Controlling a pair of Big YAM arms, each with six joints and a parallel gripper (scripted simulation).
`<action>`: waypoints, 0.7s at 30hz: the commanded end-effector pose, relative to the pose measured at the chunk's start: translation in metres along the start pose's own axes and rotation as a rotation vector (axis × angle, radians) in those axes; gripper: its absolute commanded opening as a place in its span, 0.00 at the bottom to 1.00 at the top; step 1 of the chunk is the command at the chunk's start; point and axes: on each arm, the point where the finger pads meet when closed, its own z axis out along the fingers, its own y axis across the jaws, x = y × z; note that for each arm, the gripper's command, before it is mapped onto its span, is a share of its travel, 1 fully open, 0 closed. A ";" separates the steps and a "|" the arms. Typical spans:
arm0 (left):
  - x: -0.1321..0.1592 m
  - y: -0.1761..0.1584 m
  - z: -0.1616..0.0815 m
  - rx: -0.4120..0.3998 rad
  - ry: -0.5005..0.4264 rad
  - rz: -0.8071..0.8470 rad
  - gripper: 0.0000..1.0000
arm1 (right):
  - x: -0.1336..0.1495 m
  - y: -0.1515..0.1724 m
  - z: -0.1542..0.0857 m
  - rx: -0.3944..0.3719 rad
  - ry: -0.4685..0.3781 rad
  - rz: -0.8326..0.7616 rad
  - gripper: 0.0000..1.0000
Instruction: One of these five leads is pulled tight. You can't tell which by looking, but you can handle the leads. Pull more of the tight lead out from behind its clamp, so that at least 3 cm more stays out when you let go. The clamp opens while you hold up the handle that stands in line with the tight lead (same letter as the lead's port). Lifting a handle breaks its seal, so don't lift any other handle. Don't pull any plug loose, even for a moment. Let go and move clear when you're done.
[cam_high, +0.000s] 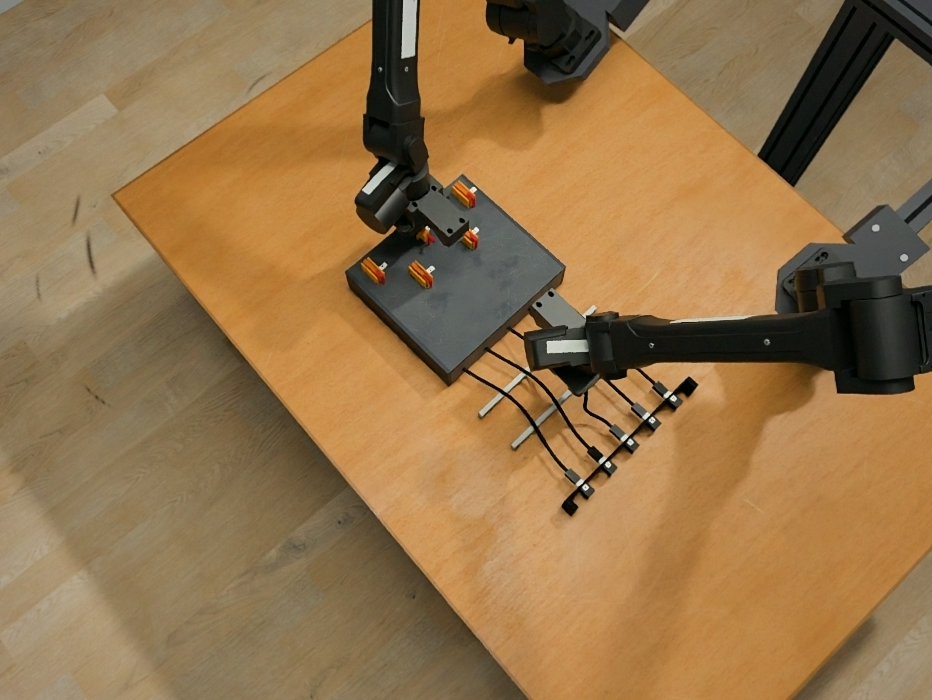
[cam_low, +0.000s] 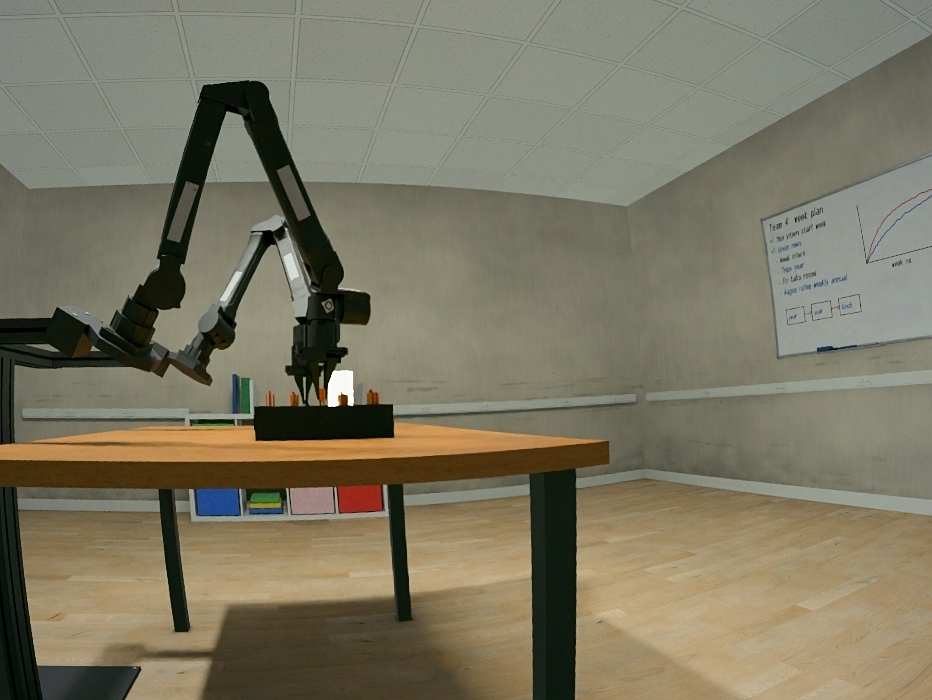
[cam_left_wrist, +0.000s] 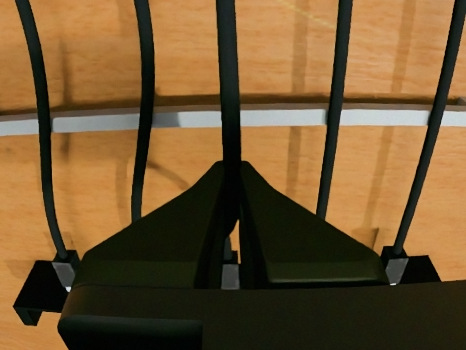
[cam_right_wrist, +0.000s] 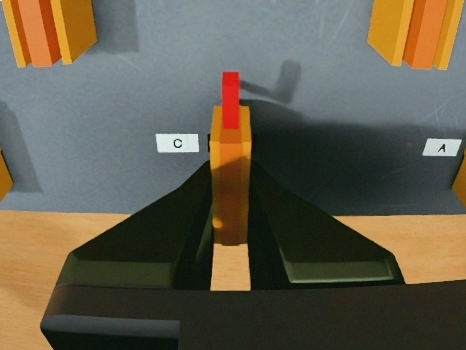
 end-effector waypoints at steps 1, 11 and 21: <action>0.015 -0.004 0.002 0.004 0.038 -0.010 0.00 | 0.000 -0.004 -0.018 0.014 -0.007 0.001 0.05; 0.008 -0.036 0.020 0.049 0.044 0.008 0.00 | 0.000 -0.002 -0.003 0.007 -0.003 0.001 0.05; -0.008 -0.058 0.033 0.044 0.040 0.022 0.00 | -0.003 0.005 -0.010 0.011 -0.008 0.001 0.40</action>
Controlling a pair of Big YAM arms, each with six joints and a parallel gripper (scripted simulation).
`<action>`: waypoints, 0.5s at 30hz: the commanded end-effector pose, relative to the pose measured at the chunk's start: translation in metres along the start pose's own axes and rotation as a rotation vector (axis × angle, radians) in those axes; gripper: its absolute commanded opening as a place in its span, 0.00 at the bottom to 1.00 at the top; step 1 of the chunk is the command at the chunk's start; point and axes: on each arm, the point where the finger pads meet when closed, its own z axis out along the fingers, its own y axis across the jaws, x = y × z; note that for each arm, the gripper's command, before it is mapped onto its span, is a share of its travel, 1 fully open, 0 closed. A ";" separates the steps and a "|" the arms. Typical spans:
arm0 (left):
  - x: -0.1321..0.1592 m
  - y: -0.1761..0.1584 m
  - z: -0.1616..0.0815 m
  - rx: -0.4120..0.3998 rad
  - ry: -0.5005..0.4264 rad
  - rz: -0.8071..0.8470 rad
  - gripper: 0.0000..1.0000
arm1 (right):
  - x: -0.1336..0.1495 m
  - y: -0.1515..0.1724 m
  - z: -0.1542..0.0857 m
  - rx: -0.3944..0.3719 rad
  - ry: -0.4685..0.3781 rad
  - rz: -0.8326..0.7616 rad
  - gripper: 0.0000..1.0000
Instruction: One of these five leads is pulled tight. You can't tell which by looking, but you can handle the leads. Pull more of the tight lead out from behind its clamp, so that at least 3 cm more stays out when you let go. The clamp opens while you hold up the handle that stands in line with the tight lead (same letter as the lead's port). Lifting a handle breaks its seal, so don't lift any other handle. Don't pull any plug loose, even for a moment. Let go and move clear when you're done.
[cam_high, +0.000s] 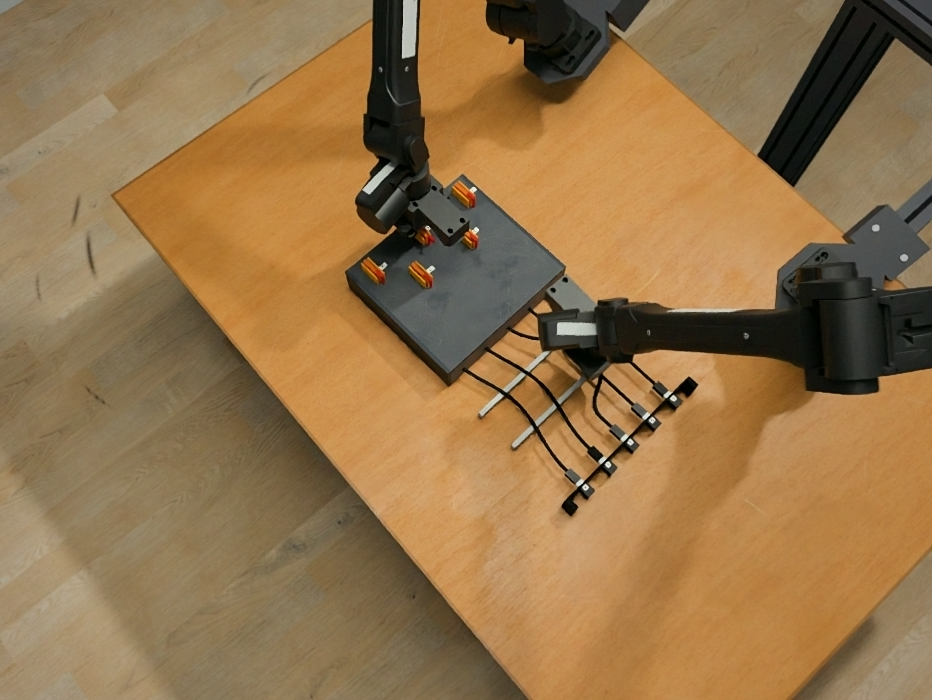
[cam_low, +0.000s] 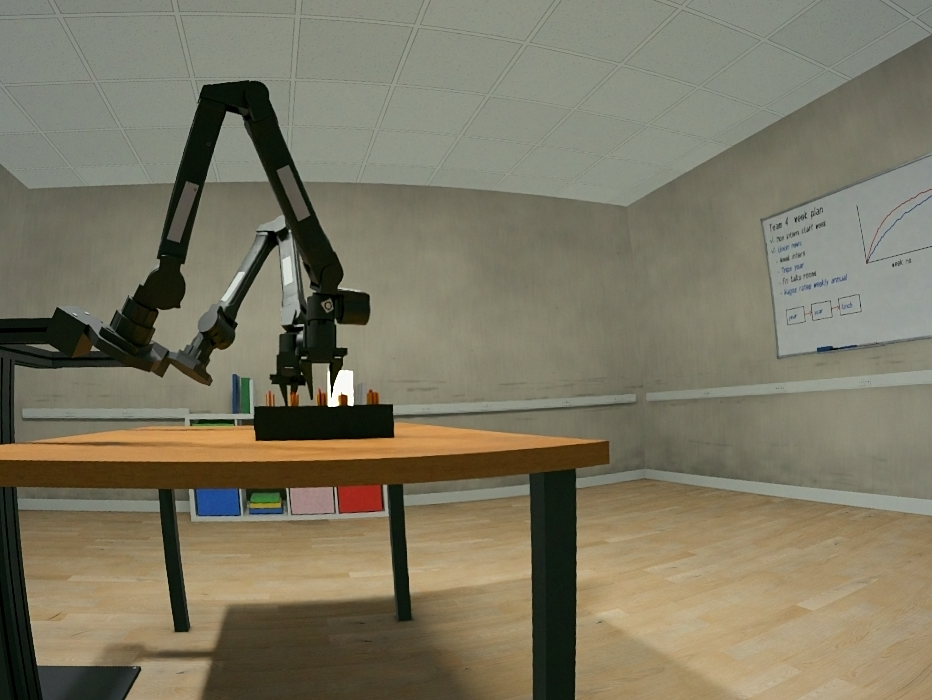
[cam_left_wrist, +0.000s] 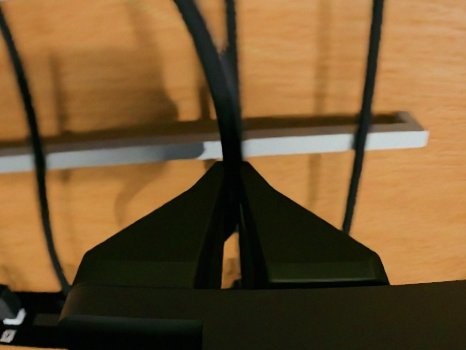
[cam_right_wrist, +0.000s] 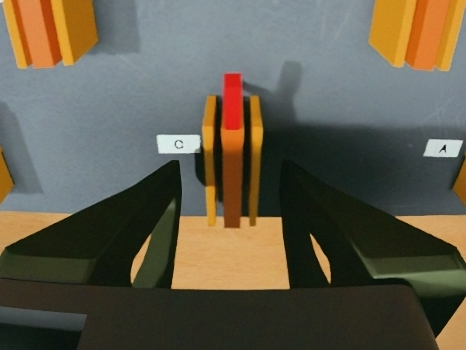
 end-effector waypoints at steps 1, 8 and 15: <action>-0.006 -0.012 0.012 0.003 0.015 -0.009 0.00 | -0.003 0.004 -0.012 0.016 -0.008 0.001 0.40; -0.019 -0.009 0.018 -0.032 0.004 -0.033 0.00 | -0.005 0.004 -0.024 0.048 -0.017 0.015 0.40; -0.024 -0.003 0.017 -0.044 -0.003 -0.041 0.00 | -0.005 -0.012 -0.044 0.075 -0.024 0.026 0.40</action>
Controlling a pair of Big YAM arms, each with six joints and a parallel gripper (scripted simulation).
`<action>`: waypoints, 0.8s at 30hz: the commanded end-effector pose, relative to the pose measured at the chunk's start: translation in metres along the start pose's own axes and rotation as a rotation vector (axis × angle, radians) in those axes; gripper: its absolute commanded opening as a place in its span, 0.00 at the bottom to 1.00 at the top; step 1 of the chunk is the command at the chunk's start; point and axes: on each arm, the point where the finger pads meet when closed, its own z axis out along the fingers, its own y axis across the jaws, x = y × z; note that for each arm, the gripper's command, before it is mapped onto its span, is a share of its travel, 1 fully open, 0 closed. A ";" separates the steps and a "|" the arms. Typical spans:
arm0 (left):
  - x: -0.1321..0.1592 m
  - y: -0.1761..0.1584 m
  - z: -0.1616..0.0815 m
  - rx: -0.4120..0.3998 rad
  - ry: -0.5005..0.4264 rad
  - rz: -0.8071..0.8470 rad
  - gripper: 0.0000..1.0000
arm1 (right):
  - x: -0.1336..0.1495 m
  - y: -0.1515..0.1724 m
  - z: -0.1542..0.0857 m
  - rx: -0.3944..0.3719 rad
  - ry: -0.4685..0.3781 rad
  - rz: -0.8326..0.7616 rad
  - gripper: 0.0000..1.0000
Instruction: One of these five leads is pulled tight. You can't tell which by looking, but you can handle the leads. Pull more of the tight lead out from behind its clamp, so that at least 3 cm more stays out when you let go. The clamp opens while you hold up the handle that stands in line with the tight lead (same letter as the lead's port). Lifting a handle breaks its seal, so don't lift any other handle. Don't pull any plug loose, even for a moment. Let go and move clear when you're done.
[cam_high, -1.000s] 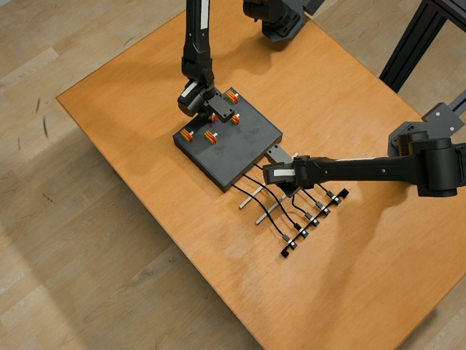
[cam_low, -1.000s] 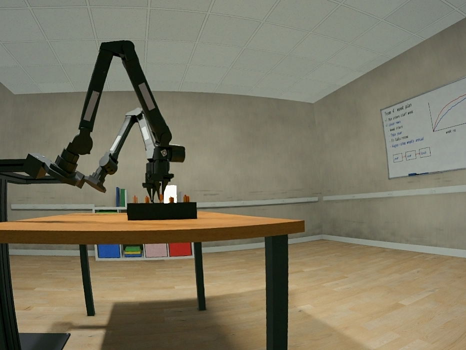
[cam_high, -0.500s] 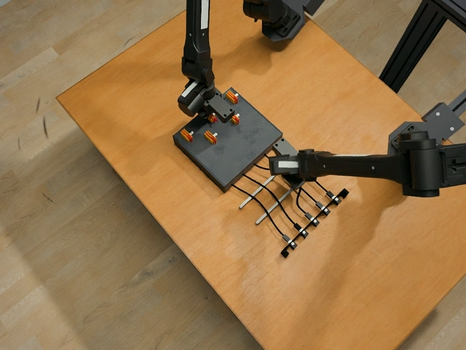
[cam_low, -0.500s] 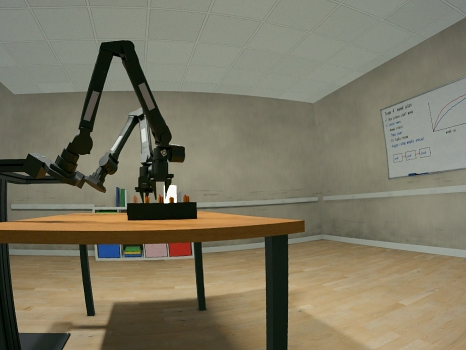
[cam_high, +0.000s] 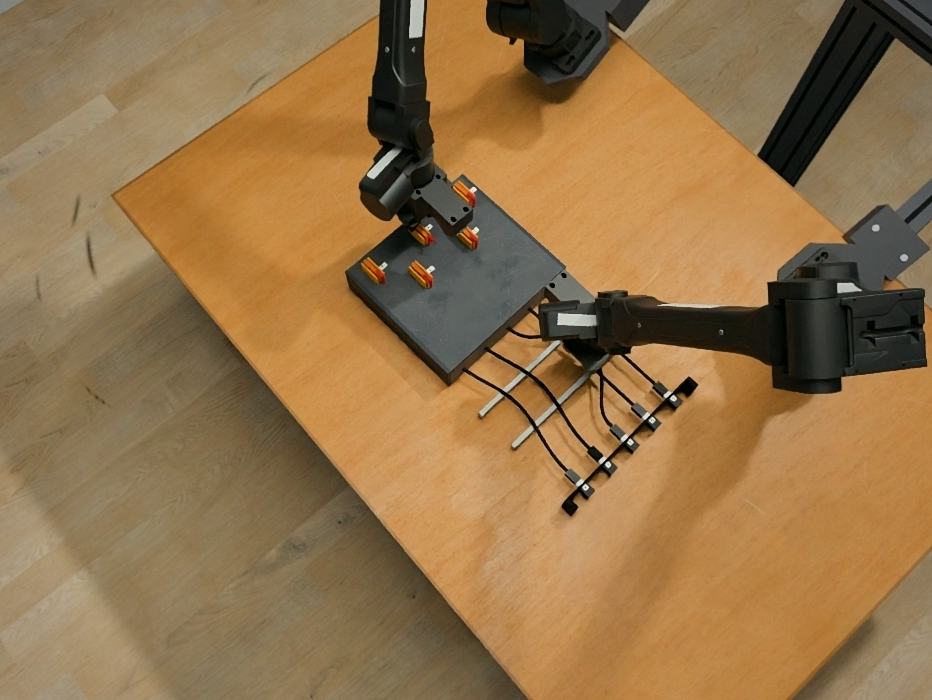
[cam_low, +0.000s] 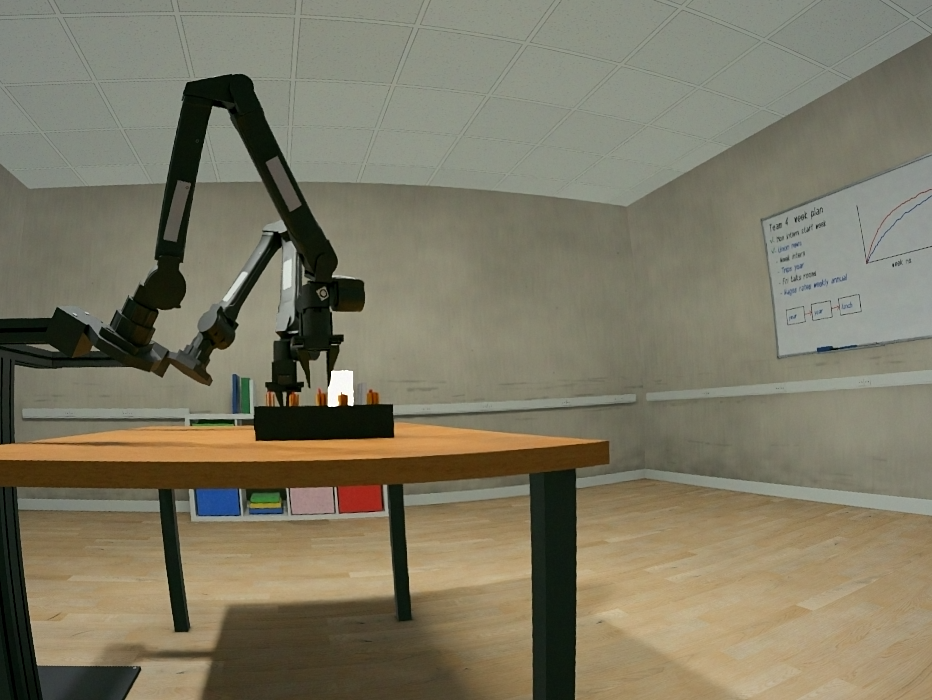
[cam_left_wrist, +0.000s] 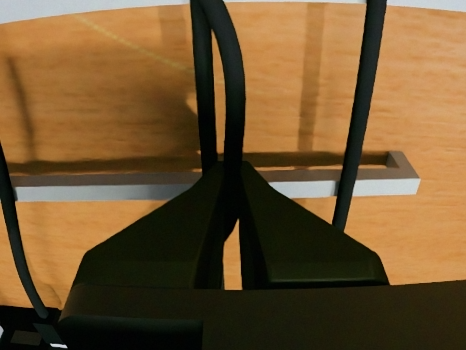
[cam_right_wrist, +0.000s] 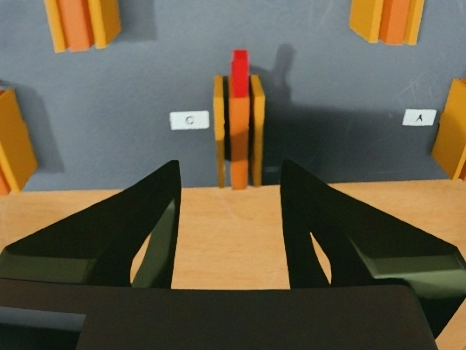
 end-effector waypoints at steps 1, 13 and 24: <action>-0.015 0.005 -0.001 -0.016 -0.025 -0.011 0.00 | -0.005 -0.016 -0.021 0.036 -0.013 0.011 0.40; -0.009 0.005 0.001 -0.006 -0.012 -0.013 0.57 | -0.004 -0.037 -0.075 0.039 -0.016 0.013 0.64; -0.022 0.007 -0.022 -0.060 -0.061 -0.040 0.70 | 0.002 -0.007 -0.045 -0.050 0.017 -0.008 0.64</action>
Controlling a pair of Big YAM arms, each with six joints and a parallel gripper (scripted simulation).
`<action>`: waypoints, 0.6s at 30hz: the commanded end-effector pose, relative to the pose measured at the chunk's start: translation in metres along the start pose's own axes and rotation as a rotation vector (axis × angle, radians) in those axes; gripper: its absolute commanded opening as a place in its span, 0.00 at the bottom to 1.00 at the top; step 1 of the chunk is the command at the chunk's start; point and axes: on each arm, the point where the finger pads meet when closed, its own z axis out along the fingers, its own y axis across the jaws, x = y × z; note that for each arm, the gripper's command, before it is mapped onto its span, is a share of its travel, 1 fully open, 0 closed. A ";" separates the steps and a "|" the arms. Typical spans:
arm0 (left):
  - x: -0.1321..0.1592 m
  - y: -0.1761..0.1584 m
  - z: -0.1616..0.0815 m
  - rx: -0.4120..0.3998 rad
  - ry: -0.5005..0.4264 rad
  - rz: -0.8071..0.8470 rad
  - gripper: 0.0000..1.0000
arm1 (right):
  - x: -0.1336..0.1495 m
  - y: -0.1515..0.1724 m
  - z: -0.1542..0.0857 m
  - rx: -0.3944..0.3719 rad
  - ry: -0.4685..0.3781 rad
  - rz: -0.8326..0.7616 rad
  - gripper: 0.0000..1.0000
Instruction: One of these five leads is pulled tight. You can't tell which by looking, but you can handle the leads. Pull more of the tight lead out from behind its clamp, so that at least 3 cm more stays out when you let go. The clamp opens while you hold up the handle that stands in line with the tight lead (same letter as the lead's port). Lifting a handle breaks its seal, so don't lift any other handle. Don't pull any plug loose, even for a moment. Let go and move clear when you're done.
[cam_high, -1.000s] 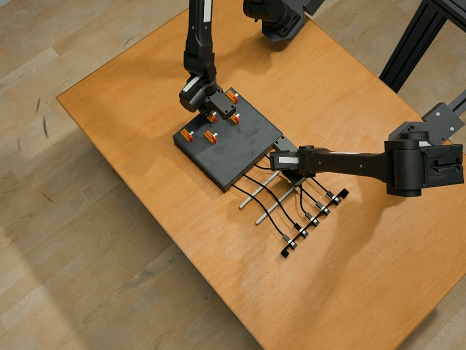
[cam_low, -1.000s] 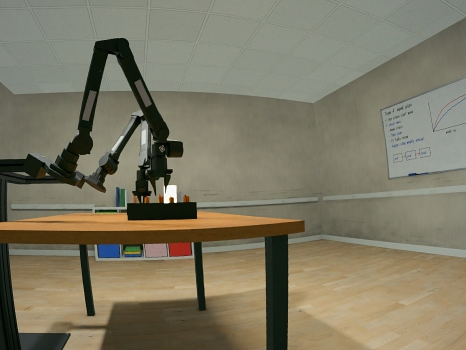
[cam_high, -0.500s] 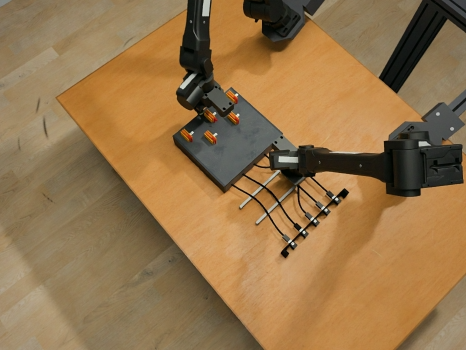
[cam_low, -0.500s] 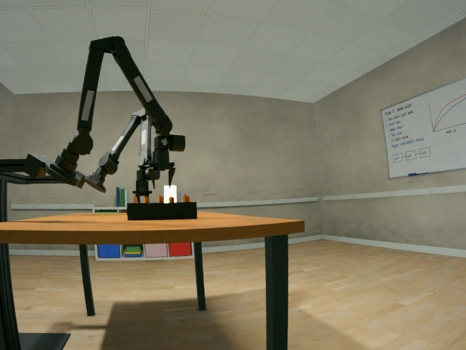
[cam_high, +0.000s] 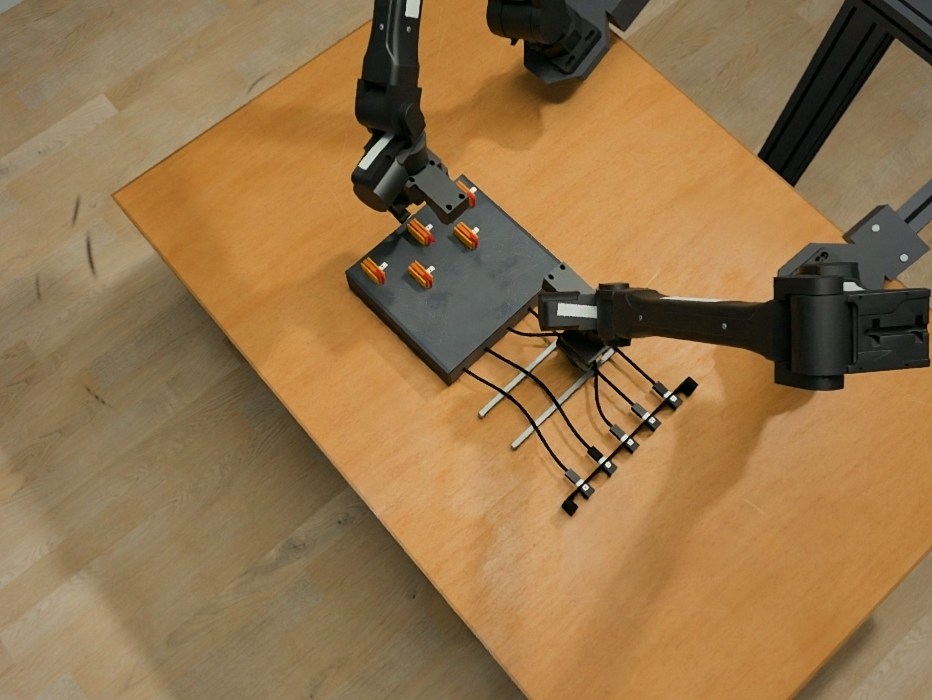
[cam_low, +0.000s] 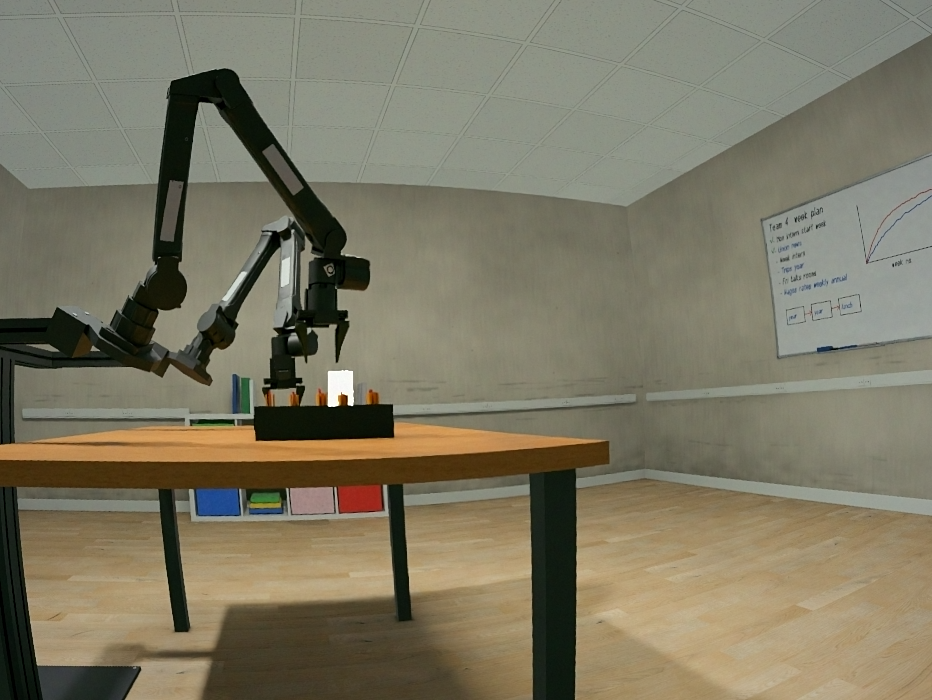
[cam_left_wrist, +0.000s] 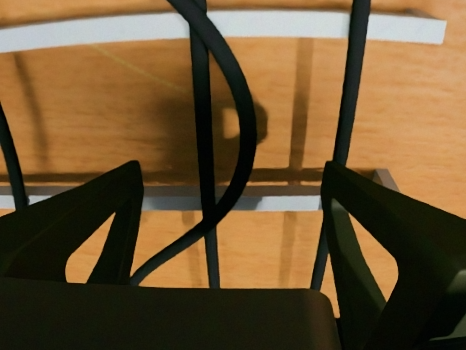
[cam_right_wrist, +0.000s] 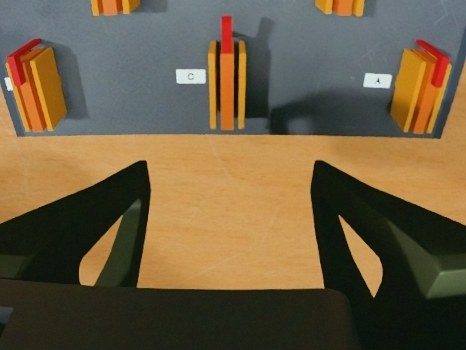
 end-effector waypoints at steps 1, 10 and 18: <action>-0.011 0.009 -0.014 -0.042 -0.035 -0.035 0.70 | 0.000 -0.003 -0.002 0.005 -0.001 0.004 0.64; -0.012 0.010 -0.030 -0.037 -0.032 -0.032 0.70 | 0.000 -0.003 -0.002 0.005 -0.001 0.004 0.64; 0.001 0.018 -0.054 -0.013 -0.005 -0.019 0.70 | 0.000 -0.003 -0.002 0.005 -0.001 0.004 0.64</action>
